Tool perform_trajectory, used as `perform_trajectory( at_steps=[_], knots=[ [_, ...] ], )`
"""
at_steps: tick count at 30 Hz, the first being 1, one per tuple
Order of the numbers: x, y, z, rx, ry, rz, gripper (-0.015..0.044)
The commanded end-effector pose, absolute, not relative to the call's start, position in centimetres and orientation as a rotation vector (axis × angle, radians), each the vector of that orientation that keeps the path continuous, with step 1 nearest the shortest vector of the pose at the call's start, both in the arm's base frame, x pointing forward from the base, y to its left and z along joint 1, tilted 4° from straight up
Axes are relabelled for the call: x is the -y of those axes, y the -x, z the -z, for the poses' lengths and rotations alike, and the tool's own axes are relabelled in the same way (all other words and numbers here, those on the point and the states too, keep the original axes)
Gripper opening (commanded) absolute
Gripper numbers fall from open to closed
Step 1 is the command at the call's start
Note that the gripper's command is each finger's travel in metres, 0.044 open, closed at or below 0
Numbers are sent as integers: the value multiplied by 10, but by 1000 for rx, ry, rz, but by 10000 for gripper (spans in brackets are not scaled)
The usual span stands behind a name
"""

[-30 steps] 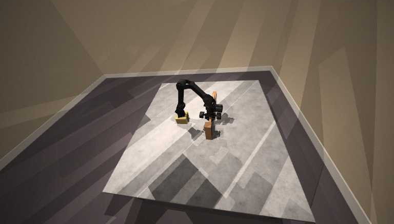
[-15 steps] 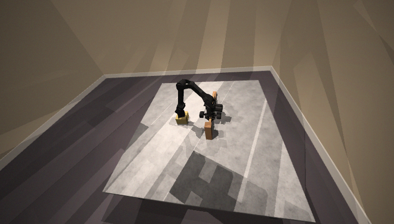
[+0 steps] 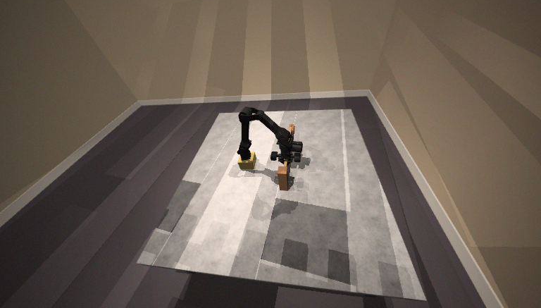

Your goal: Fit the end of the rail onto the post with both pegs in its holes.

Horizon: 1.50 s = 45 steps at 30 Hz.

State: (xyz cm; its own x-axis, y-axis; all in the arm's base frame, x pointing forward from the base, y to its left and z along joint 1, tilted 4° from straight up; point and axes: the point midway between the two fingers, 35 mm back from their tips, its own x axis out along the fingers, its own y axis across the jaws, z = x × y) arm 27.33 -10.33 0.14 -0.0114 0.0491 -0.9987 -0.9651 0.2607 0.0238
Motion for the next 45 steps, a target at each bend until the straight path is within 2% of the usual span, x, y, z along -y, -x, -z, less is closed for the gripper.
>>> perform_trajectory(
  at_steps=[1,45],
  knots=[
    [102,-275,-2,-1294,971,-1043,0],
    [101,-275,-3,-1294,971,-1043,0]
  ],
)
